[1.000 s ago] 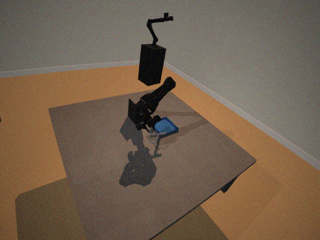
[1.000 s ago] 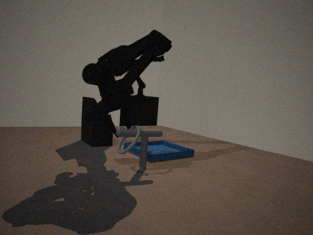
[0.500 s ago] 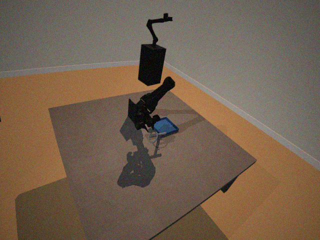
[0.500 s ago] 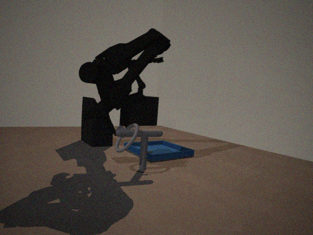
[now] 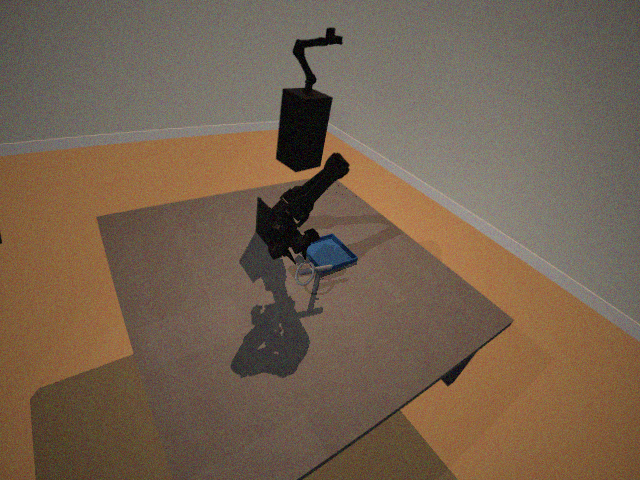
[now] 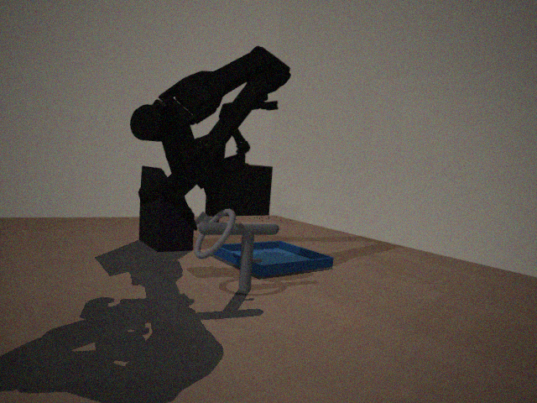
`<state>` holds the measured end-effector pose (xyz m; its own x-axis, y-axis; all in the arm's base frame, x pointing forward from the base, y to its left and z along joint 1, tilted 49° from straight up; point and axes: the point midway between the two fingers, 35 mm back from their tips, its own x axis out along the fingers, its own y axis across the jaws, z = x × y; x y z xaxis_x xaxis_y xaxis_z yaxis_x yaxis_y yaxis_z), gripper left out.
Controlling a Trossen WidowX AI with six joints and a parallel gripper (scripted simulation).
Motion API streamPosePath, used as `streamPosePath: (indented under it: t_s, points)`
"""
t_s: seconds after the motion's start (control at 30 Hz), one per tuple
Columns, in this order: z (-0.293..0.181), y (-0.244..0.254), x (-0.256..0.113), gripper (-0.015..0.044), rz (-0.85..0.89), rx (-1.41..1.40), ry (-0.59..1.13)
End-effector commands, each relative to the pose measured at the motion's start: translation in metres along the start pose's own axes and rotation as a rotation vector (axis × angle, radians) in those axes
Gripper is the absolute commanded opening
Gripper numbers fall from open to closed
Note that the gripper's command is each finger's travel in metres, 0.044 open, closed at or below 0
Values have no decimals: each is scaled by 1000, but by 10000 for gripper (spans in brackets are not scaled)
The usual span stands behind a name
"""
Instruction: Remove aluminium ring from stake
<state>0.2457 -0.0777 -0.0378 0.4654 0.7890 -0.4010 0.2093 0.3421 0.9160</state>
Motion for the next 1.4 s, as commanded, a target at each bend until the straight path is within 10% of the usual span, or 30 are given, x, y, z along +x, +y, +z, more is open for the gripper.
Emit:
streamPosePath:
  t_s: [0.0, 1.37]
  points:
    - [3, -3, -5, 0, -3, -8, -8]
    - [5, -20, -15, 0, -5, -8, -8]
